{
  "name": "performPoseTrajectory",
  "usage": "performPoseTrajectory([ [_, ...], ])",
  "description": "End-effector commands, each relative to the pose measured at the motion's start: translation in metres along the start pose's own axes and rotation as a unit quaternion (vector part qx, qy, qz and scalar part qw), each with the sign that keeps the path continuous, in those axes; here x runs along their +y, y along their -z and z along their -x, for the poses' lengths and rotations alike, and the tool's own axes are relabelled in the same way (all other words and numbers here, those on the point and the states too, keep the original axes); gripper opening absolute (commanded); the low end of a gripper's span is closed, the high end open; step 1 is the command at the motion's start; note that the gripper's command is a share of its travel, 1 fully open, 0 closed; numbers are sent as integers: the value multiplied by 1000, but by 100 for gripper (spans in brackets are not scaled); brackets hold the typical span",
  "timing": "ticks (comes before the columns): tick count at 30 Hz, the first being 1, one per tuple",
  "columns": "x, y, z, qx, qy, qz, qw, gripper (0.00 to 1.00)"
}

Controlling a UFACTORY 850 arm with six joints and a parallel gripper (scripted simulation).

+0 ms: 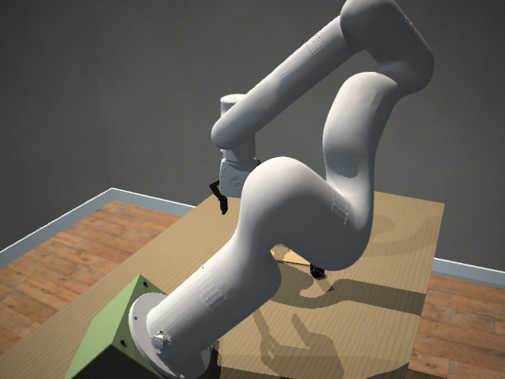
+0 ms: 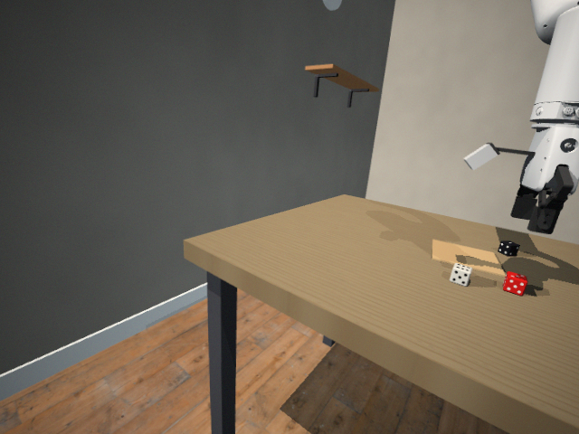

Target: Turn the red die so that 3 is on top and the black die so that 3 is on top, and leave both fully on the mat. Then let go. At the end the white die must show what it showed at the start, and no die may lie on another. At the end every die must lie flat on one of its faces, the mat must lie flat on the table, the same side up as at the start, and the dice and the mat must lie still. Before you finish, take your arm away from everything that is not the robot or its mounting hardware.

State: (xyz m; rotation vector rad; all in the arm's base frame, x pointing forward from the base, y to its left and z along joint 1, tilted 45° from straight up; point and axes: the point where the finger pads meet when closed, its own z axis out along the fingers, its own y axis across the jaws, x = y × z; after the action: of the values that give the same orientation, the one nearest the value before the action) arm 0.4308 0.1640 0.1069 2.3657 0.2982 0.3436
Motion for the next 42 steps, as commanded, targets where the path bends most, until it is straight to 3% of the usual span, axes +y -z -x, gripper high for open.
performPoseTrajectory([
  [1, 0, 0, 0, 0, 15, 0, 1000, 100],
  [8, 0, -1, 0, 1, 94, 0, 996, 100],
  [17, 0, -4, 1, 1, 237, 0, 971, 100],
  [20, 0, -4, 1, 1, 240, 0, 971, 100],
  [22, -1, -5, 2, 1, 299, 0, 954, 100],
  [28, -1, -7, 3, 1, 368, 0, 930, 100],
  [34, -1, -9, 3, 1, 459, 0, 889, 100],
  [36, -1, -9, 3, 1, 459, 0, 889, 100],
  [37, -1, -9, 3, 1, 472, 1, 882, 100],
  [38, -1, -10, 4, 1, 507, 1, 862, 100],
  [42, -1, -11, 4, 1, 542, 1, 840, 100],
])
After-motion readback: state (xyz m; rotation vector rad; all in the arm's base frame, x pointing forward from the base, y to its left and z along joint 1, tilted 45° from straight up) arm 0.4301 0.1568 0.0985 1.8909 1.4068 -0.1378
